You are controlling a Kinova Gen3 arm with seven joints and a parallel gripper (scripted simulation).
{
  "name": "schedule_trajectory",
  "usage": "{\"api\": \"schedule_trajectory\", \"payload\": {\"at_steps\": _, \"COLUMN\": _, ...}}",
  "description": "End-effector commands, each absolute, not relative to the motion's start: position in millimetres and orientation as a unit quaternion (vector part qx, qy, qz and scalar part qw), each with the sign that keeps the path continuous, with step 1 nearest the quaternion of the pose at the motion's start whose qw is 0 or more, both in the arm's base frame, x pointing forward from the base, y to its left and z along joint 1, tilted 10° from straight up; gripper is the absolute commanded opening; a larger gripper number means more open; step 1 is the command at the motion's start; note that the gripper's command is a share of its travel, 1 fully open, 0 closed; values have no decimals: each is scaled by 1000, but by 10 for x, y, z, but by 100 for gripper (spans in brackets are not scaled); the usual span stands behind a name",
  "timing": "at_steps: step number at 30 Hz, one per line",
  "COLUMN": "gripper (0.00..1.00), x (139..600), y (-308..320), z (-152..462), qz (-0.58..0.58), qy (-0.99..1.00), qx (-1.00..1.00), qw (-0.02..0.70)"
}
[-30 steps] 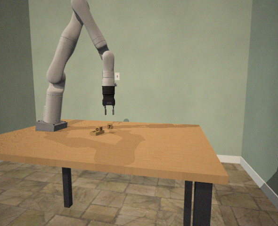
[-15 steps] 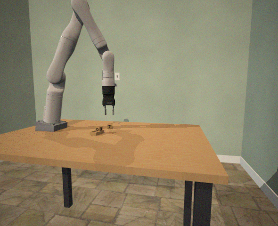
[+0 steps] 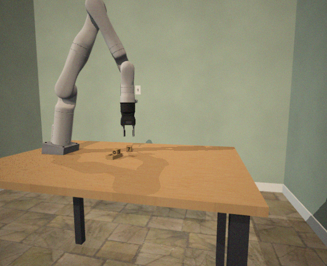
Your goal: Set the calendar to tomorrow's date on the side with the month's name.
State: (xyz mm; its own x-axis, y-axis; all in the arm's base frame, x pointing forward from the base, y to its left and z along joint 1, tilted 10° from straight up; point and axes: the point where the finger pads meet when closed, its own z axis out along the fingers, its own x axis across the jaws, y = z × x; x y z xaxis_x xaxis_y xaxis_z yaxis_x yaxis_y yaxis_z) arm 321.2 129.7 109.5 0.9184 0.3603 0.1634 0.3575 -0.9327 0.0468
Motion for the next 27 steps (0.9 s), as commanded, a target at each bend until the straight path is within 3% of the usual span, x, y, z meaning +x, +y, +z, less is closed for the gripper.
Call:
{"api": "schedule_trajectory", "payload": {"at_steps": 1, "gripper": 87, "x": 3210, "y": 1296, "z": 1067, "qz": 84, "qy": 183, "qx": 979, "qw": 8}}
{"api": "schedule_trajectory", "payload": {"at_steps": 27, "gripper": 87, "x": 3270, "y": 1301, "z": 727, "qz": 84, "qy": 183, "qx": 979, "qw": 8}}
